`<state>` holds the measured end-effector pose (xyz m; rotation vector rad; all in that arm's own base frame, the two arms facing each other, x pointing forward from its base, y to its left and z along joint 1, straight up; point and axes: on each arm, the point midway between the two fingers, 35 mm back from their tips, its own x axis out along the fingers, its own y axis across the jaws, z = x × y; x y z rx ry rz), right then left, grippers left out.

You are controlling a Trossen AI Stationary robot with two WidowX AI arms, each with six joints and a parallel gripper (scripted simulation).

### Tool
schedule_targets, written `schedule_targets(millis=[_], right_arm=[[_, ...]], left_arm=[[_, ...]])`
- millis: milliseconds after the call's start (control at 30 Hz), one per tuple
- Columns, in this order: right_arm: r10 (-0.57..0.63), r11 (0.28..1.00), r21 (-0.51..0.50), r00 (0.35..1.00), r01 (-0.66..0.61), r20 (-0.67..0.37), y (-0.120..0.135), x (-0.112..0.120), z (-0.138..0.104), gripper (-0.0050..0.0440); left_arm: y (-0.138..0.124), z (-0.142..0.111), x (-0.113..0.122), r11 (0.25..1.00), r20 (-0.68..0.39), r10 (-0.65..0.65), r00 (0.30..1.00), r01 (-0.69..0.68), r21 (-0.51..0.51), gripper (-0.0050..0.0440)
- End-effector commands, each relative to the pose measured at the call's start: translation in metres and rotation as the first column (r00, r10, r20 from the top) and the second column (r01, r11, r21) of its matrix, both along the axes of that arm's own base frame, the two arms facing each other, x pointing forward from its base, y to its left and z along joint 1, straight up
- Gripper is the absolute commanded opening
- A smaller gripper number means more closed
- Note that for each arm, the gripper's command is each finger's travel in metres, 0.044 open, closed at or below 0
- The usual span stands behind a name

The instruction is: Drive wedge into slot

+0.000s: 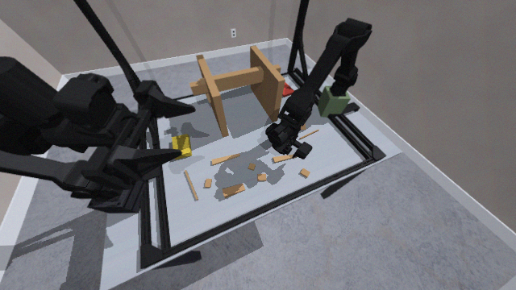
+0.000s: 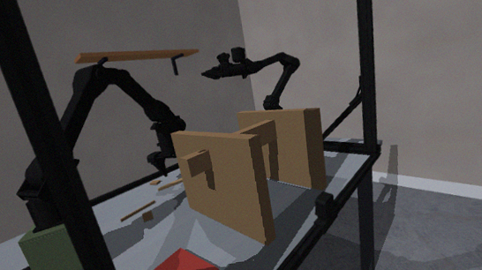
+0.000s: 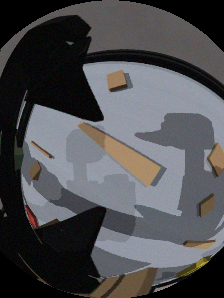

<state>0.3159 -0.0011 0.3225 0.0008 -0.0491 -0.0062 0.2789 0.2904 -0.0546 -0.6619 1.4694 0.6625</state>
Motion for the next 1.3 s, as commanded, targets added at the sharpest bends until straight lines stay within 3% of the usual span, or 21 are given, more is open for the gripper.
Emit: schedule_targets(millis=[0,167,333,400,533,700,900,967,1033,1267], right_arm=[[0.006,1.0,-0.001,1.0,-0.006,0.001,0.001,0.0,0.0,0.044],[0.006,1.0,-0.001,1.0,-0.006,0.001,0.001,0.0,0.0,0.044],[0.006,1.0,-0.001,1.0,-0.006,0.001,0.001,0.0,0.0,0.044],[0.006,1.0,-0.001,1.0,-0.006,0.001,0.001,0.0,0.0,0.044],[0.006,1.0,-0.001,1.0,-0.006,0.001,0.001,0.0,0.0,0.044],[0.006,1.0,-0.001,1.0,-0.006,0.001,0.001,0.0,0.0,0.044],[0.006,1.0,-0.001,1.0,-0.006,0.001,0.001,0.0,0.0,0.044],[0.006,1.0,-0.001,1.0,-0.006,0.001,0.001,0.0,0.0,0.044],[0.006,1.0,-0.001,1.0,-0.006,0.001,0.001,0.0,0.0,0.044],[0.006,1.0,-0.001,1.0,-0.006,0.001,0.001,0.0,0.0,0.044]], left_arm=[[0.0,0.0,0.0,1.0,0.002,0.003,1.0,-0.003,0.0,0.0392],[0.001,0.0,0.001,0.998,0.002,0.061,0.998,-0.061,0.0,0.028],[0.002,0.0,0.002,0.968,0.002,0.252,0.968,-0.252,0.0,0.028],[0.002,0.0,0.002,0.968,0.002,0.252,0.968,-0.252,0.0,0.028],[0.004,0.001,0.004,0.869,0.003,0.494,0.869,-0.494,0.0,0.028],[0.007,0.002,0.007,0.649,0.003,0.761,0.649,-0.761,-0.001,0.028],[0.01,0.003,0.011,0.301,0.002,0.954,0.301,-0.954,-0.002,0.028],[0.01,0.003,0.011,0.301,0.002,0.954,0.301,-0.954,-0.002,0.028],[0.012,0.003,0.012,0.109,0.002,0.994,0.109,-0.994,-0.002,0.028],[0.015,0.004,0.015,-0.347,0.001,0.938,-0.347,-0.938,-0.001,0.028]])
